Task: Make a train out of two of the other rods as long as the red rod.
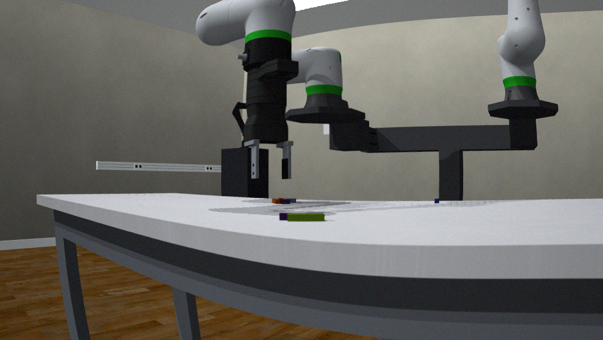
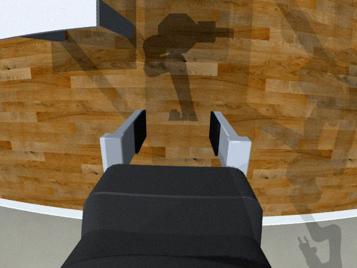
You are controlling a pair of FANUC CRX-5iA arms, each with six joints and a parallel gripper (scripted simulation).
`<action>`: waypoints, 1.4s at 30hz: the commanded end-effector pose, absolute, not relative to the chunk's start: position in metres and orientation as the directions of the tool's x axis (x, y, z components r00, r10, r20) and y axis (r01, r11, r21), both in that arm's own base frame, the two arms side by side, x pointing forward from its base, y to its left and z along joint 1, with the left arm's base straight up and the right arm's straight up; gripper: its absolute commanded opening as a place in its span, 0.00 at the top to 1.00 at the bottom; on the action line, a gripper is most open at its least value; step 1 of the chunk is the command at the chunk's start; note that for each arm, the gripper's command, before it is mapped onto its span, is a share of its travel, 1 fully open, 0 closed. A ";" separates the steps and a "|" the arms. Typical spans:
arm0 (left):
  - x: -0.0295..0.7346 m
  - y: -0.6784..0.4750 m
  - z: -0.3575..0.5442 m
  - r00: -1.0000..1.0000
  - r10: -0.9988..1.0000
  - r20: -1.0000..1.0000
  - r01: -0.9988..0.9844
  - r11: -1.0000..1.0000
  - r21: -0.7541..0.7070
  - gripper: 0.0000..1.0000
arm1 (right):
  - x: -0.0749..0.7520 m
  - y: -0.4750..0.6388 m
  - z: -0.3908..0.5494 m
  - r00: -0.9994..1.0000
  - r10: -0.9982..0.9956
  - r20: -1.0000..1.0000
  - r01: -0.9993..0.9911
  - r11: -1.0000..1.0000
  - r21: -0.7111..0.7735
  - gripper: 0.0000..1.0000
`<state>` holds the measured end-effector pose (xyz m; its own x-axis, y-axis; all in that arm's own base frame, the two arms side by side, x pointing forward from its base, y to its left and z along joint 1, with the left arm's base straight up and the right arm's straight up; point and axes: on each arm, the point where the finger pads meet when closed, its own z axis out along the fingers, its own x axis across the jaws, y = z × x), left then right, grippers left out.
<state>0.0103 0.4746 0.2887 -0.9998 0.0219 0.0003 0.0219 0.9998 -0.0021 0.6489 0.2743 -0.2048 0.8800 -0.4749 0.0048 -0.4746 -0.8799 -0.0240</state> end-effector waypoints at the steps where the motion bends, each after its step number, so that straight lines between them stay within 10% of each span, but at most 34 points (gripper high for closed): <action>1: 0.010 0.475 0.290 -1.000 0.022 0.000 0.022 1.000 0.000 0.00 | 0.676 0.307 -0.204 0.840 -0.543 0.001 -0.543 -0.840 -0.002 0.00; 42: 0.010 0.475 0.290 -1.000 0.022 0.000 0.022 1.000 0.000 0.00 | 0.712 0.401 -0.198 0.710 -0.704 0.000 -0.704 -0.710 -0.002 0.00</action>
